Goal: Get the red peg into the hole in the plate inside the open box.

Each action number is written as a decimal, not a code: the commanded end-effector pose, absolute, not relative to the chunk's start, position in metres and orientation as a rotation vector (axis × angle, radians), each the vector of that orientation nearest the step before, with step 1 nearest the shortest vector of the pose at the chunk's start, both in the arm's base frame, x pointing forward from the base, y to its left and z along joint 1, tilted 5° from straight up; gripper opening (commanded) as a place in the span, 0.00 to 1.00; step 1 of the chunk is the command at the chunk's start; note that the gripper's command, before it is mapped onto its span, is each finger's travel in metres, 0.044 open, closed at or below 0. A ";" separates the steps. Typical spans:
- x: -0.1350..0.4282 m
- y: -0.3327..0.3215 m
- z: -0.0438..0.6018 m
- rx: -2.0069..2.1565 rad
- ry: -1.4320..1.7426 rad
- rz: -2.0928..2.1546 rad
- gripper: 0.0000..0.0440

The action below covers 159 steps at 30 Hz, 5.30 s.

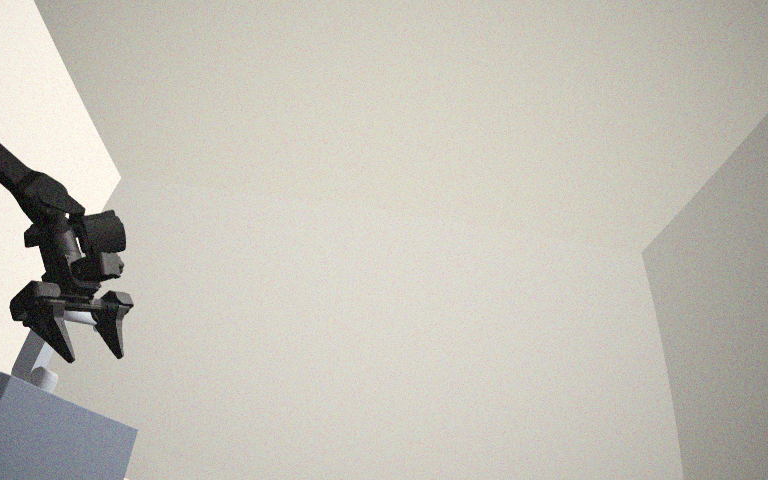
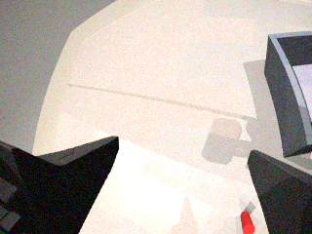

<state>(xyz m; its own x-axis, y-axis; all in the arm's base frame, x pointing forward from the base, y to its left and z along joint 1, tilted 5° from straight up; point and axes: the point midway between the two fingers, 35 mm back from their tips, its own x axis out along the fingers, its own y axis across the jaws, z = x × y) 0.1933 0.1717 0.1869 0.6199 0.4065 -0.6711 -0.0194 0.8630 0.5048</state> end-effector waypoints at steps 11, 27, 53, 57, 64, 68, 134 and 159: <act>0.166 0.139 0.122 0.628 1.190 -0.156 1.00; 0.152 0.135 0.066 0.786 1.306 -0.410 1.00; 0.147 0.140 0.033 0.942 1.421 -0.531 0.00; 0.159 0.140 0.046 0.935 1.373 -0.492 0.00; 0.176 0.134 0.072 0.902 1.295 -0.448 0.00; 0.188 0.130 0.090 0.891 1.248 -0.431 0.00; 0.314 0.006 0.078 0.896 1.142 -0.712 0.27; 0.357 -0.027 0.087 0.838 1.186 -0.744 0.36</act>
<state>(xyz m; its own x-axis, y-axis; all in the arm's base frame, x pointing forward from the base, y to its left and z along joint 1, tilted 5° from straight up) 0.3497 -0.0211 0.0845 0.2253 -0.0610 -0.9724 0.8501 0.5000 0.1655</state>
